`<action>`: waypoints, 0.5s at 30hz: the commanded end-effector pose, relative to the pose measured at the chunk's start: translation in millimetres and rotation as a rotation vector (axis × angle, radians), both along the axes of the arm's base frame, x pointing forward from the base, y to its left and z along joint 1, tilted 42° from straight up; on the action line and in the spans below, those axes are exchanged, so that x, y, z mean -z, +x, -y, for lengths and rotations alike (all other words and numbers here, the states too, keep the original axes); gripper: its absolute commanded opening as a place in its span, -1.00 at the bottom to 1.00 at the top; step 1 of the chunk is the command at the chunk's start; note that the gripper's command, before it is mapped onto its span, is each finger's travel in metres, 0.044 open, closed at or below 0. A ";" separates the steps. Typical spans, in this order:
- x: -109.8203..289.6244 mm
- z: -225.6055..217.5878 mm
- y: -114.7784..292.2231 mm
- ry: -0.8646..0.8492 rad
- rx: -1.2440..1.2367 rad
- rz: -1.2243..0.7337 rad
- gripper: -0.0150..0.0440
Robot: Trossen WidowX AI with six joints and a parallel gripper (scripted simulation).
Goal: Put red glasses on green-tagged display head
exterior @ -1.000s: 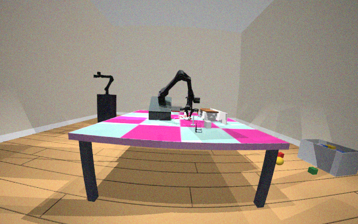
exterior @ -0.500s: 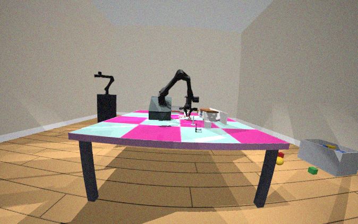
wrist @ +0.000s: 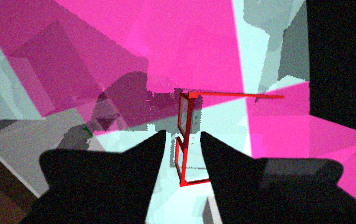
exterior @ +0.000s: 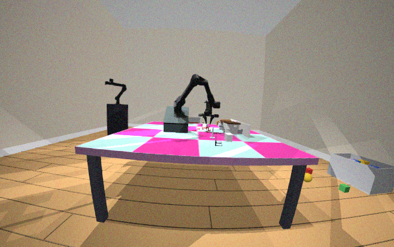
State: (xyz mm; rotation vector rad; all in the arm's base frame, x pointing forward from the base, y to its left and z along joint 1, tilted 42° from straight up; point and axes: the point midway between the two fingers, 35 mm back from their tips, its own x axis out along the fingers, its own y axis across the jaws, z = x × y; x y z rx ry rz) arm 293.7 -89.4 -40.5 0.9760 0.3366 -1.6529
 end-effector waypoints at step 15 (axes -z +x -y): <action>-1.5 -4.7 -9.6 0.001 0.030 0.018 -0.02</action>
